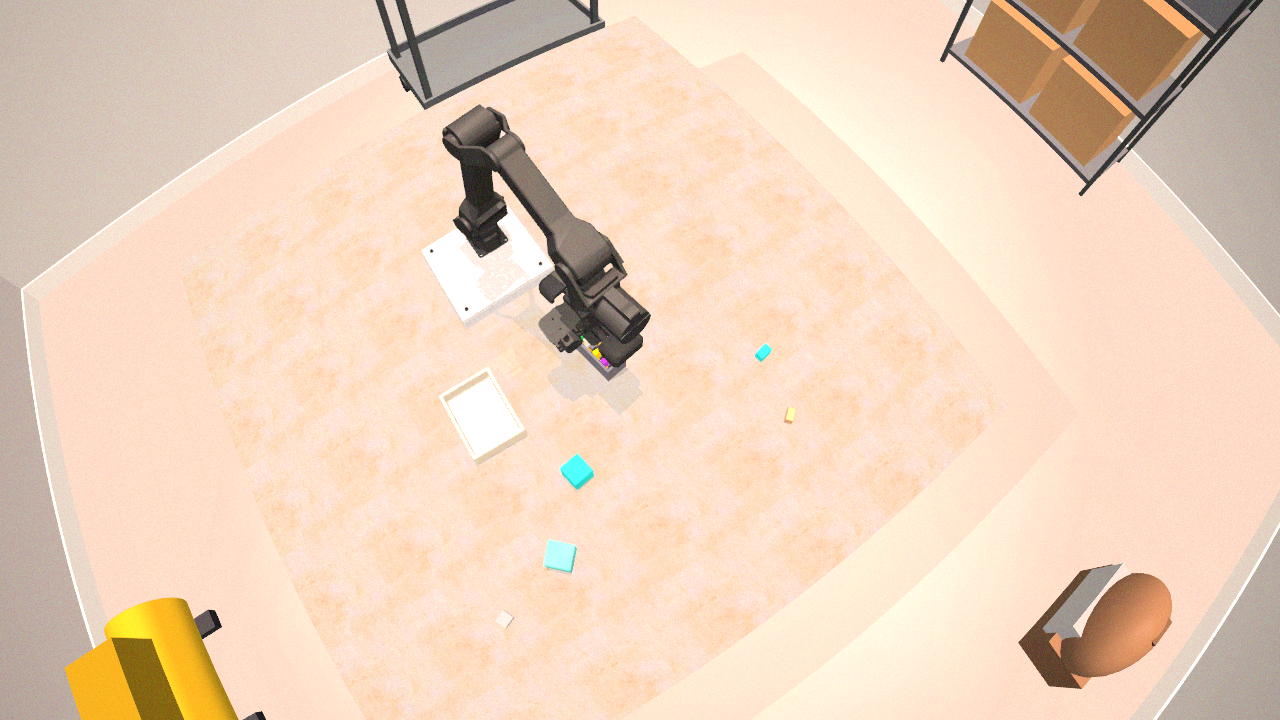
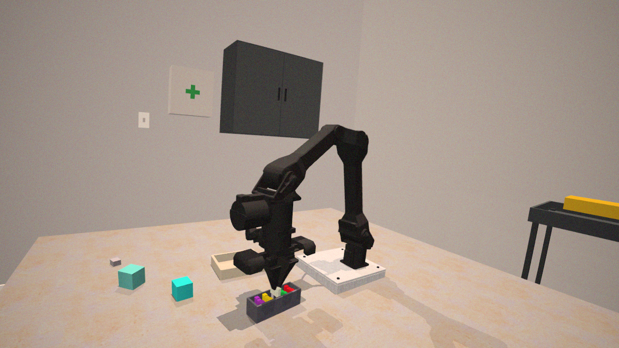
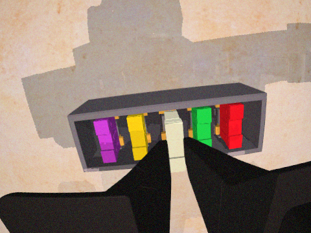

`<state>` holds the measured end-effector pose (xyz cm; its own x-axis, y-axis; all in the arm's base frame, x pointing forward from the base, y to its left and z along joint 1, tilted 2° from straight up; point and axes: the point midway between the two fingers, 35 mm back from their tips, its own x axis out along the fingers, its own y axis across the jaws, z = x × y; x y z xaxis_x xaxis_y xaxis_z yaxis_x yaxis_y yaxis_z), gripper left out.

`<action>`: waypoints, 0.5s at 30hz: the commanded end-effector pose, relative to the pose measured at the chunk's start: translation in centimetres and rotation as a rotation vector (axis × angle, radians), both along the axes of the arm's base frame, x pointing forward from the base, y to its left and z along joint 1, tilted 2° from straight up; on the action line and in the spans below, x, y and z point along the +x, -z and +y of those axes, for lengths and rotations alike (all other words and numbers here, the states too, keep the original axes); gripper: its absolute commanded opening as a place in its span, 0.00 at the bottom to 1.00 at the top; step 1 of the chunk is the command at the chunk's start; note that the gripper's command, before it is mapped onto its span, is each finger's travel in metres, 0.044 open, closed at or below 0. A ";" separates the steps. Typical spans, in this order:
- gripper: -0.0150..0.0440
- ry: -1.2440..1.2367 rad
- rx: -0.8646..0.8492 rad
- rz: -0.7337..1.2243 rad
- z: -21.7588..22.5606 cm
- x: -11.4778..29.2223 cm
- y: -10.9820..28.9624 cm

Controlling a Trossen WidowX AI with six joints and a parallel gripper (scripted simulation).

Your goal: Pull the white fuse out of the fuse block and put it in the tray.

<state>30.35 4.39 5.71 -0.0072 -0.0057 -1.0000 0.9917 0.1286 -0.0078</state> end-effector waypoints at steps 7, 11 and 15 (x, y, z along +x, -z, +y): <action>0.25 0.003 -0.002 -0.006 0.0 0.2 -0.7; 0.25 0.003 -0.002 -0.006 0.0 0.2 -0.9; 0.25 0.003 -0.003 -0.006 0.0 0.1 -1.1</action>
<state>30.34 4.39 6.45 -0.0073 -0.0057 -1.0000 0.9916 0.1288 -0.0080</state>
